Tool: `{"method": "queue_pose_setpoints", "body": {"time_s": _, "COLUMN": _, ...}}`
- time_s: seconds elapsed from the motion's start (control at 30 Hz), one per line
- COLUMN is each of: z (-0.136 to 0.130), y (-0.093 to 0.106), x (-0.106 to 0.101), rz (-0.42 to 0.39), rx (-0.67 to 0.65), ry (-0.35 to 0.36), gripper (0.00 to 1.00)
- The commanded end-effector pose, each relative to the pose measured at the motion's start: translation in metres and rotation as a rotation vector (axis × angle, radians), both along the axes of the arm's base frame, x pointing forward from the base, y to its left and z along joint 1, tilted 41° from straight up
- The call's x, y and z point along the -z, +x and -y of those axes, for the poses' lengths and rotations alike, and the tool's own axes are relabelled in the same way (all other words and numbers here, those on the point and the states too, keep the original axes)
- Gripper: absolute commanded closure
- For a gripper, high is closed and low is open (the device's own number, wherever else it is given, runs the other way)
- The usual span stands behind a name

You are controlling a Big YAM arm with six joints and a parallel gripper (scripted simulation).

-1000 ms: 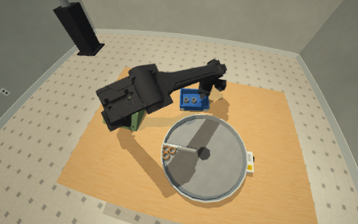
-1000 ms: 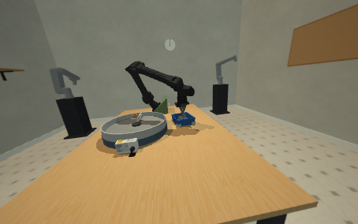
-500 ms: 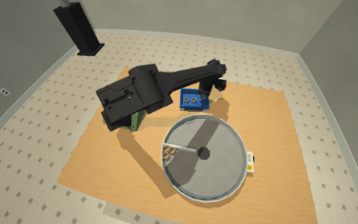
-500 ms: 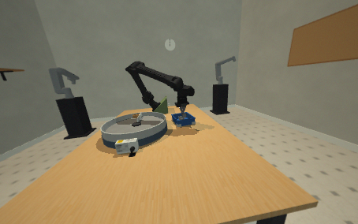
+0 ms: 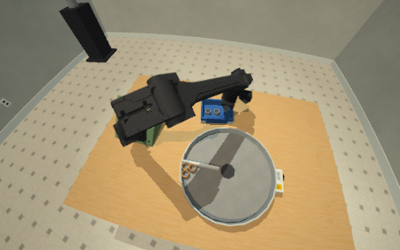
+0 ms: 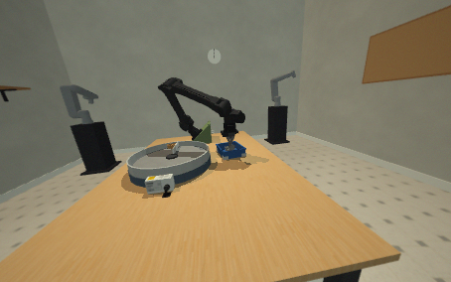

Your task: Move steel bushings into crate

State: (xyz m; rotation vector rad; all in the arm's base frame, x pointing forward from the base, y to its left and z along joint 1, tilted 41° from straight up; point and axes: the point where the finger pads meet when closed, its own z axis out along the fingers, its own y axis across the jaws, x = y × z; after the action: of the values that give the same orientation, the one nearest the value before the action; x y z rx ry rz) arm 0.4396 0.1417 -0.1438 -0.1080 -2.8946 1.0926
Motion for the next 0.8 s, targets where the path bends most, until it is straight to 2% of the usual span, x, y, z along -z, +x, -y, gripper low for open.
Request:
{"method": "queue_pose_setpoints", "body": {"time_s": 0.0, "z": -0.006, "y": 0.011, "x": -0.011, "rz": 0.034, "rx": -0.017, "ry": 0.024, "gripper": 1.00}}
{"method": "queue_pose_setpoints", "body": {"time_s": 0.07, "z": 0.002, "y": 0.016, "x": -0.006, "rz": 0.036, "rx": -0.002, "ry": 0.024, "gripper": 1.00}}
{"method": "queue_pose_setpoints", "body": {"time_s": 0.13, "z": 0.011, "y": 0.002, "x": 0.011, "rz": -0.002, "rx": -0.002, "ry": 0.003, "gripper": 1.00}}
{"method": "queue_pose_setpoints", "body": {"time_s": 0.17, "z": 0.013, "y": 0.002, "x": 0.013, "rz": -0.003, "rx": -0.002, "ry": 0.003, "gripper": 1.00}}
{"method": "queue_pose_setpoints", "body": {"time_s": 0.37, "z": 0.013, "y": 0.000, "x": 0.021, "rz": -0.003, "rx": -0.015, "ry": 0.004, "gripper": 1.00}}
{"method": "queue_pose_setpoints", "body": {"time_s": 0.47, "z": 0.016, "y": 0.015, "x": 0.014, "rz": 0.032, "rx": -0.002, "ry": 0.020, "gripper": 1.00}}
{"method": "queue_pose_setpoints", "body": {"time_s": 0.53, "z": 0.016, "y": 0.015, "x": 0.014, "rz": 0.032, "rx": -0.002, "ry": 0.020, "gripper": 1.00}}
{"method": "queue_pose_setpoints", "body": {"time_s": 0.57, "z": 0.007, "y": 0.013, "x": 0.015, "rz": 0.032, "rx": -0.021, "ry": 0.023, "gripper": 1.00}}
{"method": "queue_pose_setpoints", "body": {"time_s": 0.63, "z": 0.014, "y": 0.002, "x": 0.026, "rz": 0.005, "rx": -0.022, "ry": 0.008, "gripper": 1.00}}
{"method": "queue_pose_setpoints", "body": {"time_s": 0.77, "z": 0.021, "y": 0.007, "x": 0.025, "rz": 0.013, "rx": -0.007, "ry": 0.011, "gripper": 1.00}}
